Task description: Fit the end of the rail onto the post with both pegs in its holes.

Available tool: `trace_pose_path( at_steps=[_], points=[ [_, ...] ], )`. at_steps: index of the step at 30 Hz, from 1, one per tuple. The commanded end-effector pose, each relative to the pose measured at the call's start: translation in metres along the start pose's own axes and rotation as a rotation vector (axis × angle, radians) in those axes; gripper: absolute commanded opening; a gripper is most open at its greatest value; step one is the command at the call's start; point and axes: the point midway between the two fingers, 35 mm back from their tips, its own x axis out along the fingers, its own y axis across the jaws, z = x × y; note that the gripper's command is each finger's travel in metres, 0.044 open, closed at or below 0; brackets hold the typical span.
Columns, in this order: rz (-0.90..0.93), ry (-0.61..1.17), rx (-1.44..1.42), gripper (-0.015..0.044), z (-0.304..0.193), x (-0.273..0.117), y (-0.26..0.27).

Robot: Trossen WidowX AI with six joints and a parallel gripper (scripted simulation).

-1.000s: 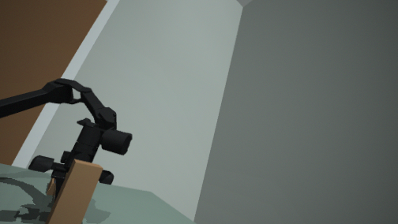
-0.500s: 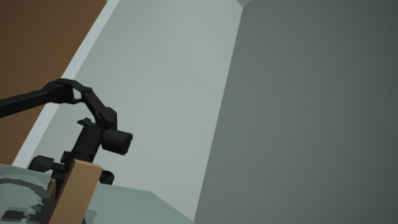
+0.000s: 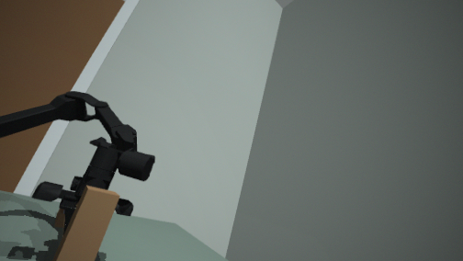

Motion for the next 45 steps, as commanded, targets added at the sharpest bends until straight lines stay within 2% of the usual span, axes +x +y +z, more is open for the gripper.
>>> trace_pose_path(
  at_steps=[1, 45],
  points=[
    [-0.009, 0.004, -0.002, 0.0000, -0.003, -0.003, -0.001],
    [-0.009, 0.005, -0.002, 0.0000, -0.016, -0.003, -0.001]
  ],
)
